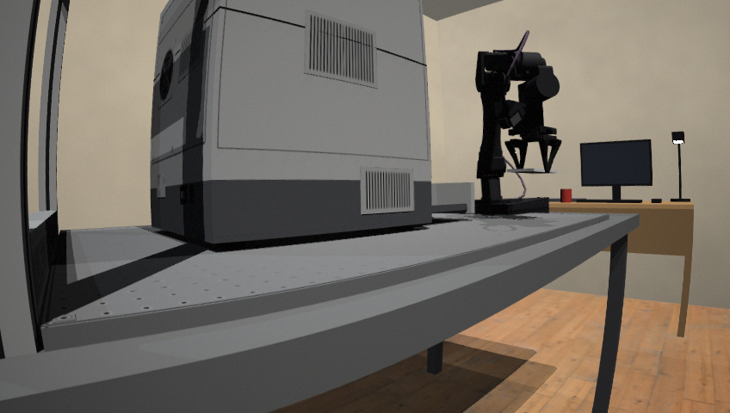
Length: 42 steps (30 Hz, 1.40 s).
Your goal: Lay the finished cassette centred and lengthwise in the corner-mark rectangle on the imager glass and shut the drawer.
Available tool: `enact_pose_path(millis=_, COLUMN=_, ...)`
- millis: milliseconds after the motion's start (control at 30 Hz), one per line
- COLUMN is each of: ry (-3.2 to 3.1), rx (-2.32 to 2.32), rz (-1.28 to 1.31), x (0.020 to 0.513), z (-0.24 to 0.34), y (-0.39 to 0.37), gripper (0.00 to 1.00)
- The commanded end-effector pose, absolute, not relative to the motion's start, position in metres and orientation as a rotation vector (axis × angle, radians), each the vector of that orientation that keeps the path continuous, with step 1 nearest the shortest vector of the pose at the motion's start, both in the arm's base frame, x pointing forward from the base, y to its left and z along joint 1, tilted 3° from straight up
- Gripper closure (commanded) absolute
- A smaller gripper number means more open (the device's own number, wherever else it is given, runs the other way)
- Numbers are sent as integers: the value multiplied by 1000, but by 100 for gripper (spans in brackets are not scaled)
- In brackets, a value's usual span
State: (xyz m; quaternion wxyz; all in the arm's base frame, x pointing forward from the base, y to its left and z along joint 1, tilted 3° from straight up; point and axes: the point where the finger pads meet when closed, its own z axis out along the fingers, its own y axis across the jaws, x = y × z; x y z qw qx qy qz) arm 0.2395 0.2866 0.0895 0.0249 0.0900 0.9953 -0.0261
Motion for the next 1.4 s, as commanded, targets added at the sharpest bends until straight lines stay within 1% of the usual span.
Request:
enact_pose_path(millis=0, ry=3047, rx=288, rz=3, x=243, z=113, y=294, gripper=100)
enact_pose_path(millis=900, ry=3047, rx=288, rz=3, x=243, z=113, y=294, gripper=100)
enact_pose_path(millis=967, ry=3044, rx=411, rz=-23, x=247, z=102, y=277, gripper=100)
enact_pose_path(millis=1100, ry=3006, rx=612, rz=-11, x=256, z=103, y=260, gripper=100)
enact_pose_path(millis=1167, ry=3006, rx=612, rz=-11, x=256, z=103, y=260, gripper=100)
enact_pose_path(millis=1367, ry=2929, rx=909, rz=-2, x=267, z=103, y=232, gripper=100)
